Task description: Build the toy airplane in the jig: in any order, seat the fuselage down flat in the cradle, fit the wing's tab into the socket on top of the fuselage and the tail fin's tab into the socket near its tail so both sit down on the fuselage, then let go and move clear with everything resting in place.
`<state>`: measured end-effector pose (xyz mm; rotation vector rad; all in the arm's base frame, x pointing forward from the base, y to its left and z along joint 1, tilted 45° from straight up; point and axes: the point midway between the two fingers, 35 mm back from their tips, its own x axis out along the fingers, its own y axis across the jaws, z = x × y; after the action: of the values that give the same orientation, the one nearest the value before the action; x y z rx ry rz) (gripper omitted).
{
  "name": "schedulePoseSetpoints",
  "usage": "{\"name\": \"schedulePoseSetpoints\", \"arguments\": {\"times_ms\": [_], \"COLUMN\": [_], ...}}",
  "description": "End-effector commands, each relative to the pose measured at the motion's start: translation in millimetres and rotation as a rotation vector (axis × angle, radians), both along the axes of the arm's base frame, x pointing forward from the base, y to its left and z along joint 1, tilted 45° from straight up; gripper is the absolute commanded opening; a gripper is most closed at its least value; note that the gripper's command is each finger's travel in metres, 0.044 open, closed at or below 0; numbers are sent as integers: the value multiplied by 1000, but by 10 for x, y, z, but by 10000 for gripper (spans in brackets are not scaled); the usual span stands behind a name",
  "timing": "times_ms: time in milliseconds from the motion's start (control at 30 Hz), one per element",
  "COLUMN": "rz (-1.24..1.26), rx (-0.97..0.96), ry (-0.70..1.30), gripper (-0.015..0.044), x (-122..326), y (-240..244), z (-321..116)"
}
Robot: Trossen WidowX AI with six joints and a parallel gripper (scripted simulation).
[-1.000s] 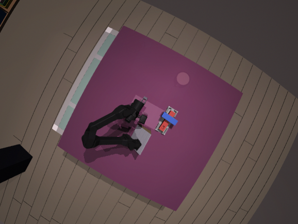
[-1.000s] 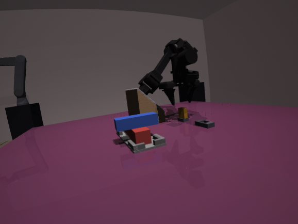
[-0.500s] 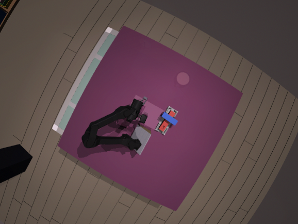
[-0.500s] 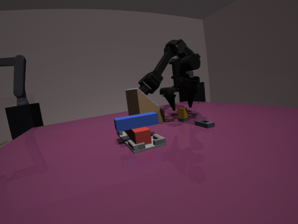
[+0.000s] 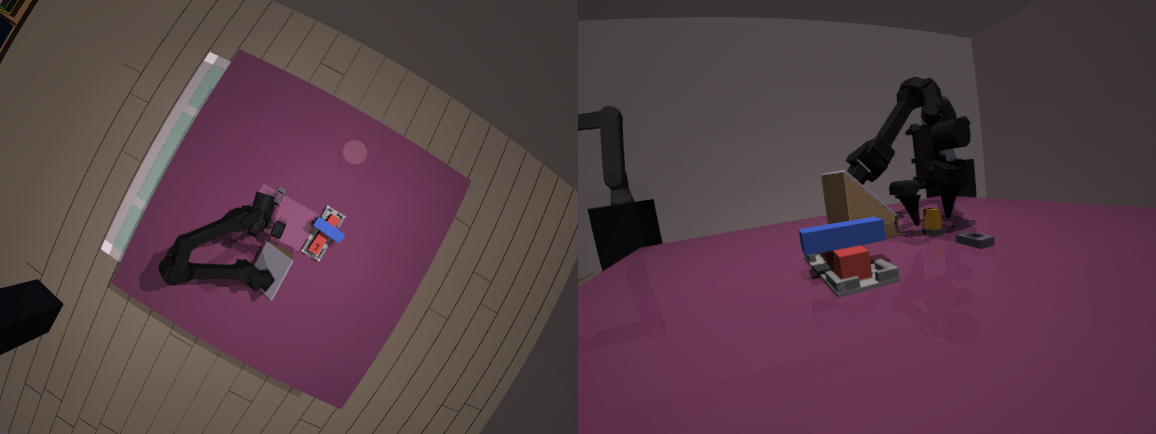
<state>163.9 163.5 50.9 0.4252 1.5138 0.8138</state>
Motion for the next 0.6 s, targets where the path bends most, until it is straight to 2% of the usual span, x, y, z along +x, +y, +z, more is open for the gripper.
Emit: {"name": "schedulePoseSetpoints", "arguments": {"times_ms": [0,33,533,567], "rz": [-2,-2,-2,-2], "rx": [0,0,0,0], "ry": [9,9,9,9], "gripper": [440,440,46,40], "x": [-31,-32,-32,-32], "y": [34,36,36,36], "z": [-48,-49,-49,-49]}}
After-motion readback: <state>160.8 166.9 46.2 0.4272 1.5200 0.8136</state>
